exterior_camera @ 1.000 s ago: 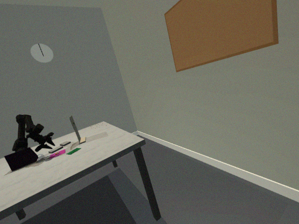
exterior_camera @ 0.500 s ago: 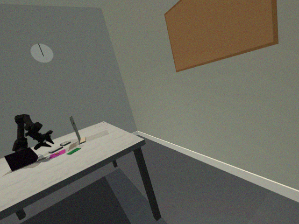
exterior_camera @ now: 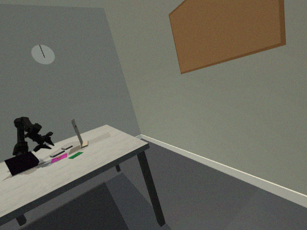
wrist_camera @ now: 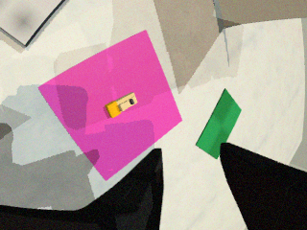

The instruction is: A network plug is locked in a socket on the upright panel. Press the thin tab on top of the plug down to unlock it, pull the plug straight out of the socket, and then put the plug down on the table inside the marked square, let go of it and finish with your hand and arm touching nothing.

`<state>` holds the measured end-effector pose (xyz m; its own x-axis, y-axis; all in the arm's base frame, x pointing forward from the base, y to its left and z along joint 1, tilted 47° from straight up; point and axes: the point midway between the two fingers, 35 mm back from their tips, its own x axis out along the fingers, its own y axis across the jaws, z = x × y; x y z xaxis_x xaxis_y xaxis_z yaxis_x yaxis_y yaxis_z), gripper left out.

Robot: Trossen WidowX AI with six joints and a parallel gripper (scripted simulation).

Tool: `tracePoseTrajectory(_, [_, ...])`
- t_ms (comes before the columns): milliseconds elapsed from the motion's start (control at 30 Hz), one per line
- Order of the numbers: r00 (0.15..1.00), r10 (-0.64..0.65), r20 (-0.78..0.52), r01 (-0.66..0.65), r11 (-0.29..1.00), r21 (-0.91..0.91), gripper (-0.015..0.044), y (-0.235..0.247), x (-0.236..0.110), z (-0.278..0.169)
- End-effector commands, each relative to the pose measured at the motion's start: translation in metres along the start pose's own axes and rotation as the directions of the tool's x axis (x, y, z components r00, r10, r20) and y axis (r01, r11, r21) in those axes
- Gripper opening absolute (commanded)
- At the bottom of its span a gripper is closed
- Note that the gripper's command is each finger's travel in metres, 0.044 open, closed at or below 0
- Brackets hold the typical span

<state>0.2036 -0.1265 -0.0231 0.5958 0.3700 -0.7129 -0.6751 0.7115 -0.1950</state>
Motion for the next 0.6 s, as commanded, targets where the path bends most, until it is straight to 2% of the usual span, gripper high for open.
tracePoseTrajectory(0, [1.000,-0.005,0.004,0.005,1.000,-0.008,0.0156,-0.004,-0.006,0.002])
tracePoseTrajectory(233, [1.000,0.000,0.001,0.000,1.000,0.000,0.0156,-0.004,-0.009,0.001])
tracePoseTrajectory(567, [1.000,-0.002,-0.001,0.002,1.000,-0.001,0.0156,-0.025,-0.031,-0.001])
